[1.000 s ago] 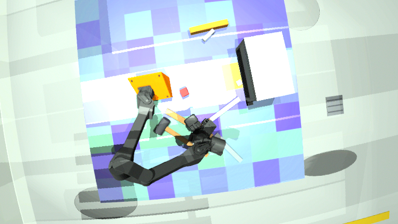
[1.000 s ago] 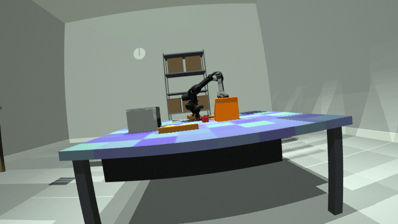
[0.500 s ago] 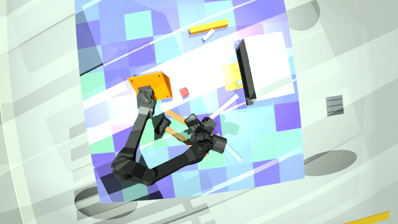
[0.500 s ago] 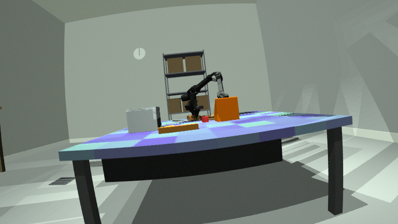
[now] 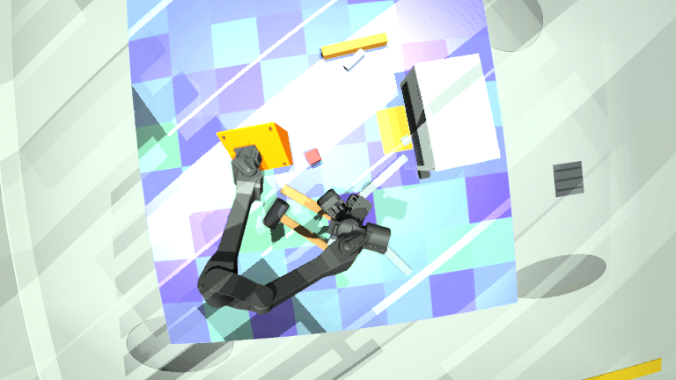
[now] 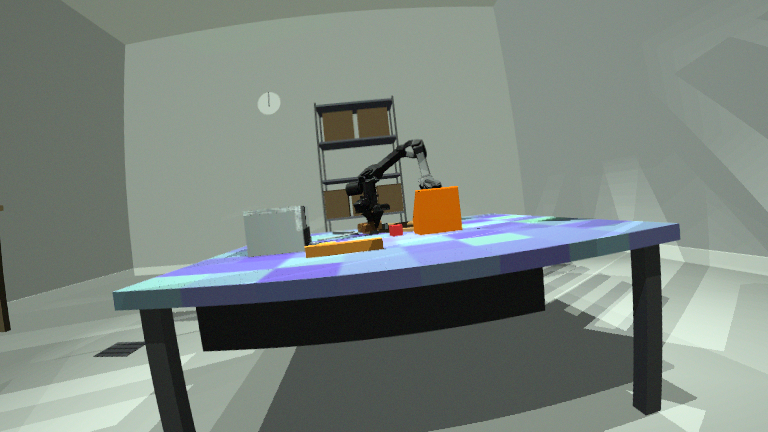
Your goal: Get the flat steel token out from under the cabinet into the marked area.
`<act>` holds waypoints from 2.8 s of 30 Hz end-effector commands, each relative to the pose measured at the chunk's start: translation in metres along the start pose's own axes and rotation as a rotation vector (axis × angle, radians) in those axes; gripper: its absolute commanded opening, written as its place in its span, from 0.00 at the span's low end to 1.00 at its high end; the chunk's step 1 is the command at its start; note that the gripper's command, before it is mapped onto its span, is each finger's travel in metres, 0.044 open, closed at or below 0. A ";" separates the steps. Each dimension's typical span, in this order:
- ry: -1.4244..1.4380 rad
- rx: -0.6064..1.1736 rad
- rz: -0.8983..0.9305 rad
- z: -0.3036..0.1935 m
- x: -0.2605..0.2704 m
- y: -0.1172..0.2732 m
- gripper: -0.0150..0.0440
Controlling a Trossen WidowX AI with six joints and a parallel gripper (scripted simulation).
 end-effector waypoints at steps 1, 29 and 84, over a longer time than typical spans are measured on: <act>-0.001 -0.020 -0.011 0.007 -0.002 0.006 0.25; -0.004 -0.020 -0.011 0.008 -0.002 -0.003 0.71; -0.006 -0.019 -0.012 0.007 -0.002 -0.008 0.25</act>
Point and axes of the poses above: the point midway between the two fingers, 35 mm back from their tips, its own y axis back along the fingers, its own x axis across the jaws, z = x × y, the point moved 4 cm from there along y, back along the fingers, and after that the axes turned 10 degrees about -y, right-handed, at the moved point
